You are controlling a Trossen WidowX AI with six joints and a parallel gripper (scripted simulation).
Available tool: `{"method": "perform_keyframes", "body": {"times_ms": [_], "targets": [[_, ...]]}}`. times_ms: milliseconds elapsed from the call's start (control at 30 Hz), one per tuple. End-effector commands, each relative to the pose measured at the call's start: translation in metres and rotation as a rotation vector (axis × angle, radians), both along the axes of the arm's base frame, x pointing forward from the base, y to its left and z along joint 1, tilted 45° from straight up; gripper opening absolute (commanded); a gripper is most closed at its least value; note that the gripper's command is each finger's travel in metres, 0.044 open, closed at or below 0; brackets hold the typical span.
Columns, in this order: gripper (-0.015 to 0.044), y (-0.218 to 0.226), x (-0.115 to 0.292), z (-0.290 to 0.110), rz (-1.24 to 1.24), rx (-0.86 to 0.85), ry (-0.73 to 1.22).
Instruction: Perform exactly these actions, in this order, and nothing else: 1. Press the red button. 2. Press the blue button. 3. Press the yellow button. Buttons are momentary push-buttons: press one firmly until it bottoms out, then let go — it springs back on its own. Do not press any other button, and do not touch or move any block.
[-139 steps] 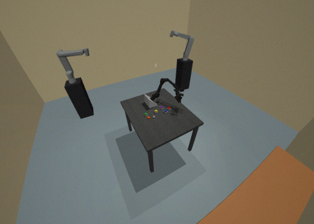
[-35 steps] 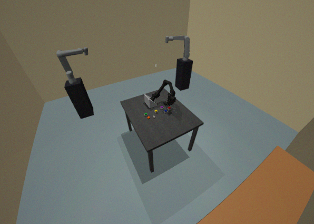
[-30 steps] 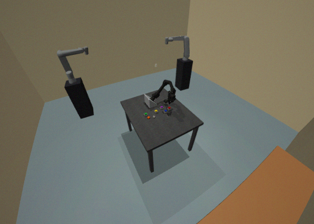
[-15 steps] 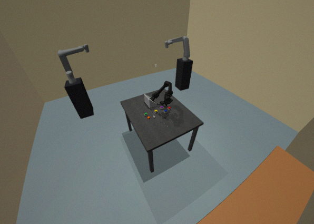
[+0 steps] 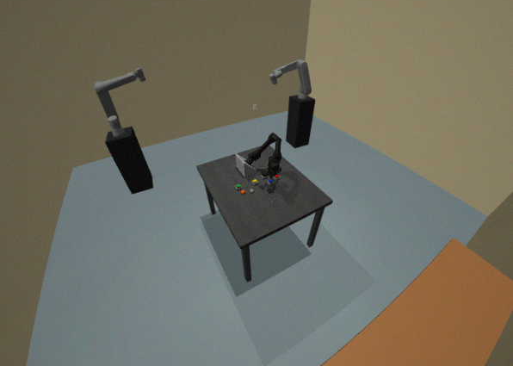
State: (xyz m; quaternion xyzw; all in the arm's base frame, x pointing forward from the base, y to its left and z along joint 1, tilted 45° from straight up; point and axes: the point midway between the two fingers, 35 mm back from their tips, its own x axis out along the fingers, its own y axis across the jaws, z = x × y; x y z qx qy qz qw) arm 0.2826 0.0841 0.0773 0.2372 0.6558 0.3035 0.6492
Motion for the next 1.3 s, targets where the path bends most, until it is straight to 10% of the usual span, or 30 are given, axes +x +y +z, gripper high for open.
{"method": "perform_keyframes", "body": {"times_ms": [0, 1267], "targets": [[0.0020, 0.005, -0.002, -0.006, -0.001, 0.004, 0.008], [0.0020, 0.026, -0.004, -0.025, -0.001, 0.006, 0.008]]}}
